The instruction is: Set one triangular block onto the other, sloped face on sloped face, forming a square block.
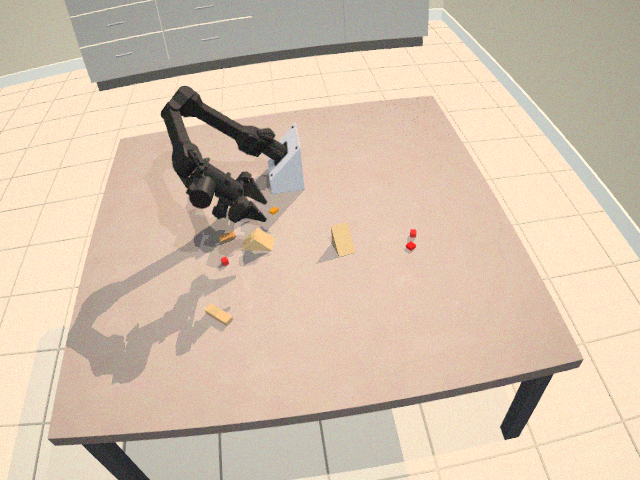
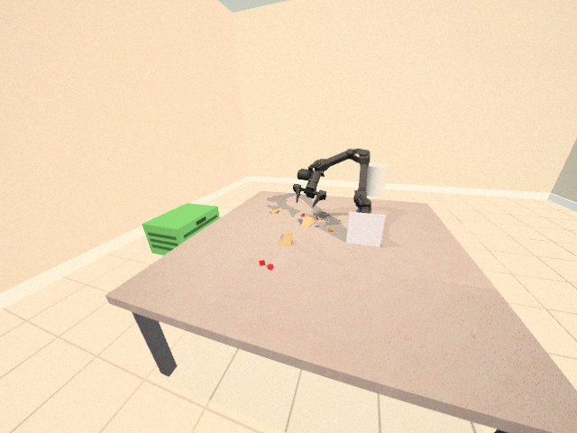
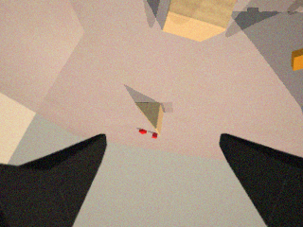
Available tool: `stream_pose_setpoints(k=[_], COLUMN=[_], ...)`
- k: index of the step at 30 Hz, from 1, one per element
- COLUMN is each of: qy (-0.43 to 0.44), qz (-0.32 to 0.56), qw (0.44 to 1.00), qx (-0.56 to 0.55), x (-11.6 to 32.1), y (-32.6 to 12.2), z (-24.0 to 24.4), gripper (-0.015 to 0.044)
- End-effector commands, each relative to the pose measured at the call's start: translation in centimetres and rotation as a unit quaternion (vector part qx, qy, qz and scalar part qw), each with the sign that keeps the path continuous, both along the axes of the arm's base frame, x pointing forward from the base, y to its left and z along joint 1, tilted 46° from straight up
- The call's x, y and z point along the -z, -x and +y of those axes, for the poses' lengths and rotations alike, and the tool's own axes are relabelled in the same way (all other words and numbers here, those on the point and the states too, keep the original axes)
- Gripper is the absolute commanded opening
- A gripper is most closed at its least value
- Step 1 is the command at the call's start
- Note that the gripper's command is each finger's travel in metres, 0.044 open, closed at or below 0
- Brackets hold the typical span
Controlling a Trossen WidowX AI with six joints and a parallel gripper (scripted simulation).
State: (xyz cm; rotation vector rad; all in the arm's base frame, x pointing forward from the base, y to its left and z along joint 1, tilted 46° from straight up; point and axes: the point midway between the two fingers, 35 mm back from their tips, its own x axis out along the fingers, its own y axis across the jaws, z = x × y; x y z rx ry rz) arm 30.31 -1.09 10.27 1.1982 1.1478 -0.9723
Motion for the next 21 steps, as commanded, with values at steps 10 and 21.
stream_pose_setpoints(k=[10, 21], qy=[0.105, 0.139], qz=[-0.011, -0.009], qw=[0.848, 0.703], qx=[-0.520, -0.697], x=[-1.8, -2.6], y=[0.6, 1.1], z=[-4.7, -6.5], gripper=[0.0440, 0.0440])
